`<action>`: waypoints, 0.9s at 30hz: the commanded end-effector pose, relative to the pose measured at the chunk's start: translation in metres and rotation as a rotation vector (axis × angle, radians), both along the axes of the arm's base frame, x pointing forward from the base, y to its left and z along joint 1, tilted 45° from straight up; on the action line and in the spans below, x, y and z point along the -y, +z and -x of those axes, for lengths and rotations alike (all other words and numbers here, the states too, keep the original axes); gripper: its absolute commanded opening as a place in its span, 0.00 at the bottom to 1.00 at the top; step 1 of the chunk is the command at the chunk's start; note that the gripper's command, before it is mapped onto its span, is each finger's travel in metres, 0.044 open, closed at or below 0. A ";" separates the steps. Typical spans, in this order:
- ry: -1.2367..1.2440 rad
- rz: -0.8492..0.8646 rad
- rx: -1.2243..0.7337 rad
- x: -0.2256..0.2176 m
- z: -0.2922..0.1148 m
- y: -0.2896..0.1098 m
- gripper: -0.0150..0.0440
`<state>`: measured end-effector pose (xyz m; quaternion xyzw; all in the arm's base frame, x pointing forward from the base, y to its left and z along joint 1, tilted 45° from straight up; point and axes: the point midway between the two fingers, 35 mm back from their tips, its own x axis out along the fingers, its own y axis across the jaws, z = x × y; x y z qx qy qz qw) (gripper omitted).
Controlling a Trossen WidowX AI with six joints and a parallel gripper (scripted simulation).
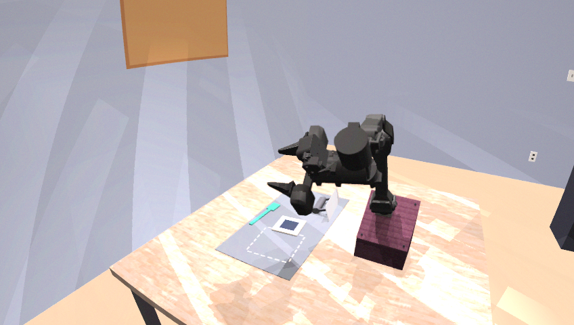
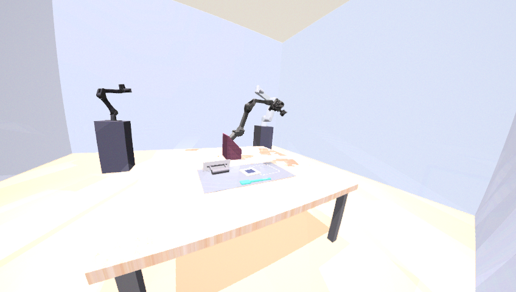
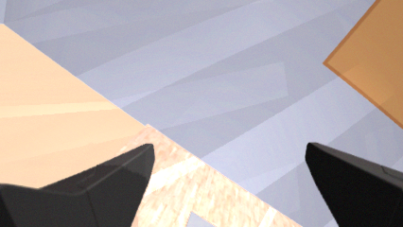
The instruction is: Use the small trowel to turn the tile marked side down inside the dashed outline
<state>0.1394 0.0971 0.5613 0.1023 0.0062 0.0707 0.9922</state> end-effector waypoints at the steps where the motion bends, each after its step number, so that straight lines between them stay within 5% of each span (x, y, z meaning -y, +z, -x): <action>1: 0.000 0.006 0.001 -0.001 0.000 0.000 0.89; 12: 0.012 0.281 0.035 -0.056 -0.016 -0.021 0.42; 27: 0.065 0.671 0.002 -0.121 -0.064 -0.077 0.42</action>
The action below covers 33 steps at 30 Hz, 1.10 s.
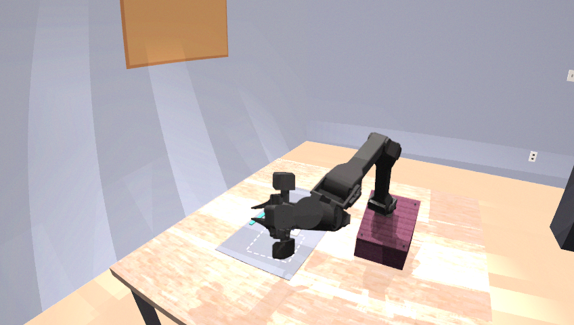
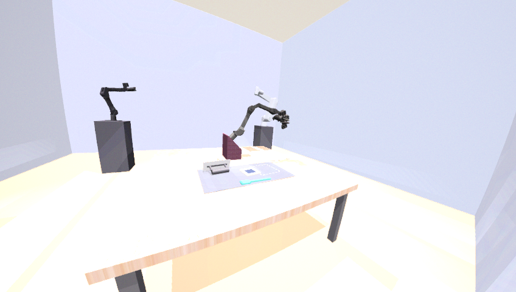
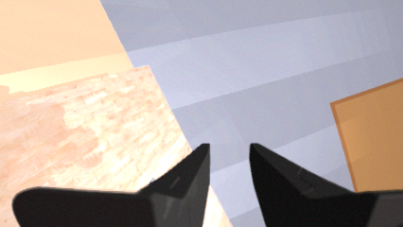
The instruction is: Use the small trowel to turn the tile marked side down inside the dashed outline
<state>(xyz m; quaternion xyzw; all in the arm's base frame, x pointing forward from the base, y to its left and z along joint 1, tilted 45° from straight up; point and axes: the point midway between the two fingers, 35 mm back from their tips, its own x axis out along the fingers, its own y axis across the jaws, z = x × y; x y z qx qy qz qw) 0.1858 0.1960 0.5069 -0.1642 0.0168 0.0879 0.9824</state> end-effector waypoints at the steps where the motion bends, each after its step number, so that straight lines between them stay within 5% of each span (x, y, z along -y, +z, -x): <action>1: 0.021 0.170 -0.026 -0.027 -0.022 -0.028 0.42; 13: 0.089 0.555 -0.139 -0.060 -0.087 -0.102 0.42; 19: 0.093 0.577 -0.224 -0.063 -0.113 -0.138 0.42; 33: 0.247 0.878 -0.482 -0.034 -0.194 -0.254 0.42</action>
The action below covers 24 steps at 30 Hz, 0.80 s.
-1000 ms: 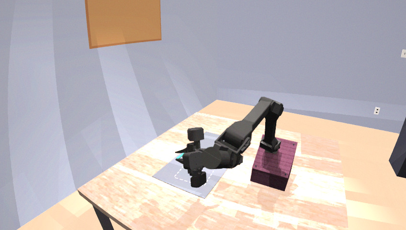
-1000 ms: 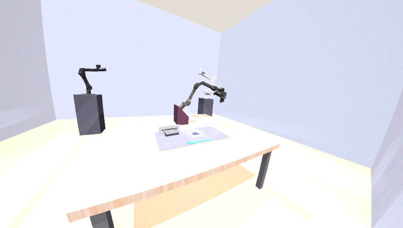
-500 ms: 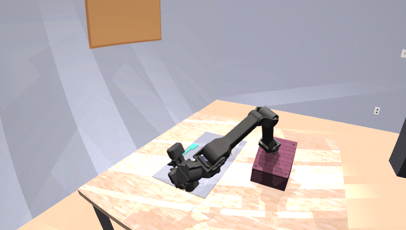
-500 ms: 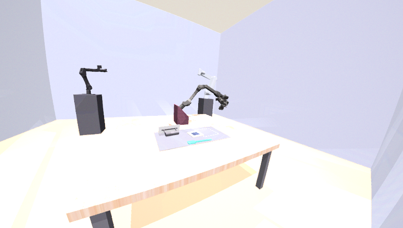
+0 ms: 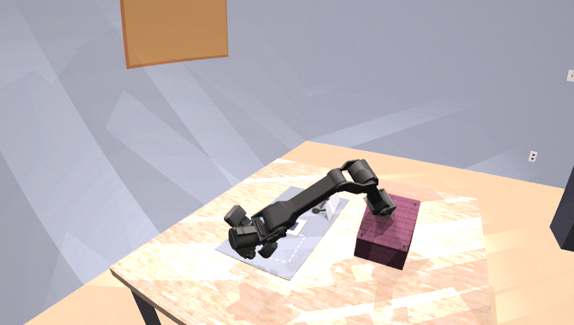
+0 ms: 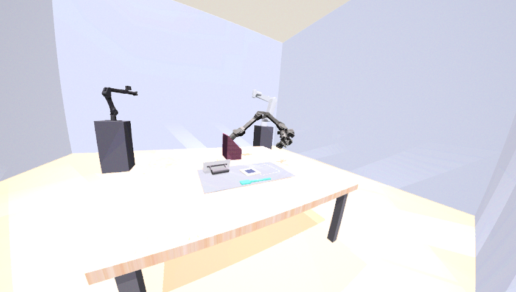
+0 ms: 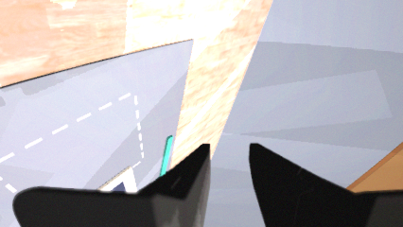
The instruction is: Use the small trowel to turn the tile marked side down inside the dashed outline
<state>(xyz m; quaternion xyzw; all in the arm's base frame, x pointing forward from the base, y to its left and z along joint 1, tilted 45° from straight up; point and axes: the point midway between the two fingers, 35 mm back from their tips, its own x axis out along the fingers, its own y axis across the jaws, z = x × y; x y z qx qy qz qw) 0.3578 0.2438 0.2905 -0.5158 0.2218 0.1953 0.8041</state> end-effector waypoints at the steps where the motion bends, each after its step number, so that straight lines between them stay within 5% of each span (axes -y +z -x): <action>1: 0.041 0.089 -0.120 0.017 -0.027 -0.048 0.42; 13: 0.213 0.222 -0.447 0.084 -0.066 -0.168 0.42; 24: 0.434 0.152 -0.695 0.158 -0.062 -0.268 0.42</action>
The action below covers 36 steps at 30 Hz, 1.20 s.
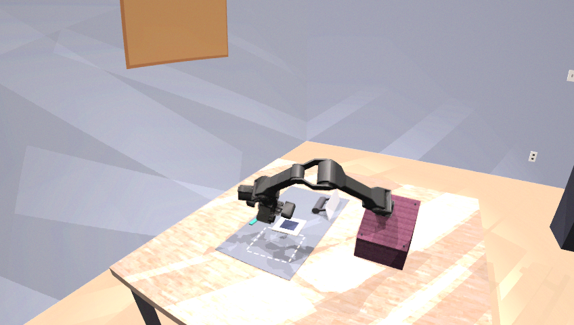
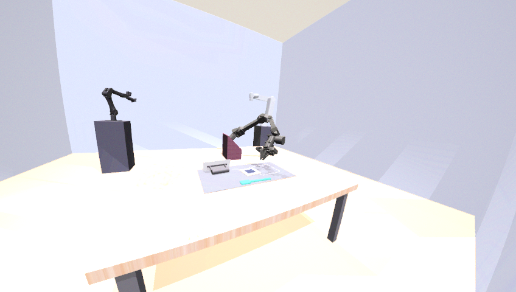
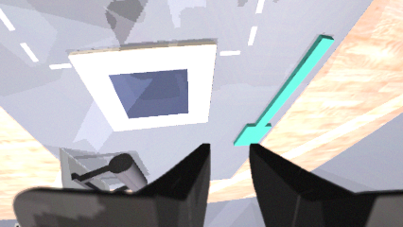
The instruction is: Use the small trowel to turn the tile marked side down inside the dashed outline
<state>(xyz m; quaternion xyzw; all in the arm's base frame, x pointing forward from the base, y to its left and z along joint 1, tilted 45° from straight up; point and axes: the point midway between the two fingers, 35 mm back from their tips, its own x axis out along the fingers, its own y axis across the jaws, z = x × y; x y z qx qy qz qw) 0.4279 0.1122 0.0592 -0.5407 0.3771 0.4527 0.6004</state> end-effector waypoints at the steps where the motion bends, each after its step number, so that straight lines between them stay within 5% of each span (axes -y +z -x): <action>1: 0.069 -0.069 -0.122 0.032 0.010 -0.045 0.42; 21: 0.191 -0.606 -0.201 0.131 0.078 -0.153 0.42; 36: 0.191 -0.611 -0.199 0.129 0.088 -0.159 0.42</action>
